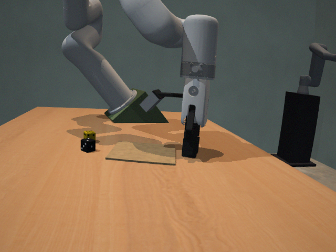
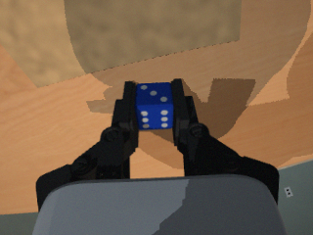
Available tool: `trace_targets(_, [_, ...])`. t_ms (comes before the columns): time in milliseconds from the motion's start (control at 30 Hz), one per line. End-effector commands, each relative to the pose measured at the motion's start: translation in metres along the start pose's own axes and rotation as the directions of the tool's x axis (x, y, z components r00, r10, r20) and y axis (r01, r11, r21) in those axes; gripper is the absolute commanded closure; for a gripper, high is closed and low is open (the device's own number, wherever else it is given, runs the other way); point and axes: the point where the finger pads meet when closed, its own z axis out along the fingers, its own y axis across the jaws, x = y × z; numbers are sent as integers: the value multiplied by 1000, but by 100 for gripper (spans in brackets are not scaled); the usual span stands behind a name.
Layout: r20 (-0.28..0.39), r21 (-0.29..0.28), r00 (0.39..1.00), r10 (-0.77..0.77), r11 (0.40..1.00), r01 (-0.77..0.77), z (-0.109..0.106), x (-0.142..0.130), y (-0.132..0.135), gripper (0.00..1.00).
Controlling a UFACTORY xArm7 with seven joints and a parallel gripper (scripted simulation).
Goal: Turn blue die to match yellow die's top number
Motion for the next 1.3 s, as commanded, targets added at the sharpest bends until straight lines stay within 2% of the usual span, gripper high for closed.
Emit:
trace_targets(0, [4,2,1000,0,1000,0,-3,-2,0,79])
trace_targets(200, [4,2,1000,0,1000,0,-30,-2,0,79])
trace_targets(267, [4,2,1000,0,1000,0,-30,-2,0,79])
trace_targets(500, [4,2,1000,0,1000,0,-81,-1,0,79])
trace_targets(633, [4,2,1000,0,1000,0,-98,-1,0,79])
trace_targets(1100, [4,2,1000,7,1000,-7,-102,-1,-1,79])
trace_targets(1167, [4,5,999,49,999,-49,-103,3,-3,79])
trace_targets(1267, [4,12,980,197,980,-197,-105,18,-11,79])
